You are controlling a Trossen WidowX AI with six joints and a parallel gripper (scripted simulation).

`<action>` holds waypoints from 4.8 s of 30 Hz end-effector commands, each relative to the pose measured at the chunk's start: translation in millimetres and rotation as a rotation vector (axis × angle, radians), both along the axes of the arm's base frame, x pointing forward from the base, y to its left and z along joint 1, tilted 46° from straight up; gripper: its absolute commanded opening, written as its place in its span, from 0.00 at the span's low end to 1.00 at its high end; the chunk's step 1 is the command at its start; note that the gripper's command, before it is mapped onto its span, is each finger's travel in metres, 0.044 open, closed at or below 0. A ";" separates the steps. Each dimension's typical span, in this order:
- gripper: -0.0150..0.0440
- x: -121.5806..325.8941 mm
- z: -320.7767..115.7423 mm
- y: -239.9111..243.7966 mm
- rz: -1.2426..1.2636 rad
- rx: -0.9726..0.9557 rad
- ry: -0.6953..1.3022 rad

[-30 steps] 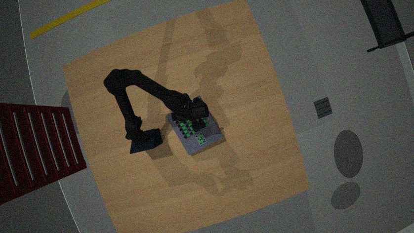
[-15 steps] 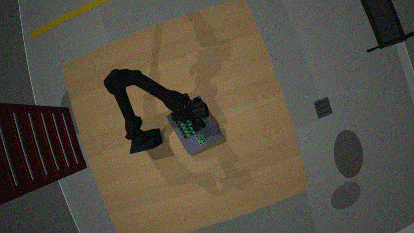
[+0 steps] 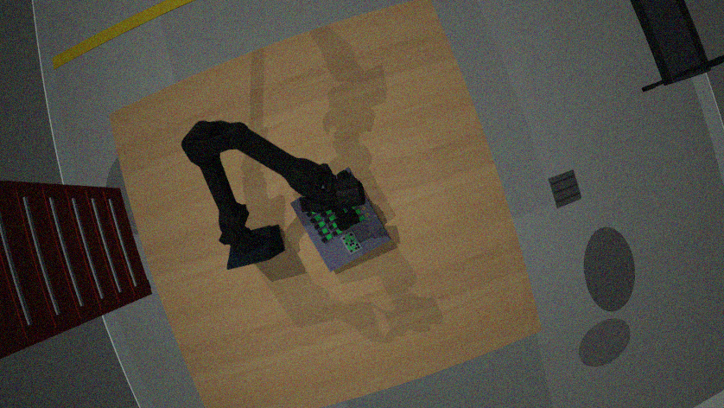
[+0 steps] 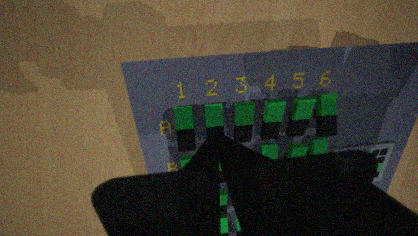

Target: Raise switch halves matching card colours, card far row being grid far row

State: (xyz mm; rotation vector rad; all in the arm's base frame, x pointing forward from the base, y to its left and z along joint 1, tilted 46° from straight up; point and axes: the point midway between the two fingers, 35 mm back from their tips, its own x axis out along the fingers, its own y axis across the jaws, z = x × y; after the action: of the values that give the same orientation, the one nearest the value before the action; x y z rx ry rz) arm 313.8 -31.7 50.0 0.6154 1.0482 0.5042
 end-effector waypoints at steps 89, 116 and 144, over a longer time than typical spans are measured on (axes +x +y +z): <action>0.25 17.7 -32.5 -64.2 0.032 -0.003 0.045; 0.25 23.3 -41.6 -55.0 0.032 -0.003 0.045; 0.25 23.9 -42.5 -54.0 0.032 -0.003 0.045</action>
State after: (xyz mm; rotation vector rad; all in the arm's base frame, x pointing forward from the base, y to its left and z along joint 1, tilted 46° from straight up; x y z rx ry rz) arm 338.3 -86.9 9.2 0.5995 1.0990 0.5195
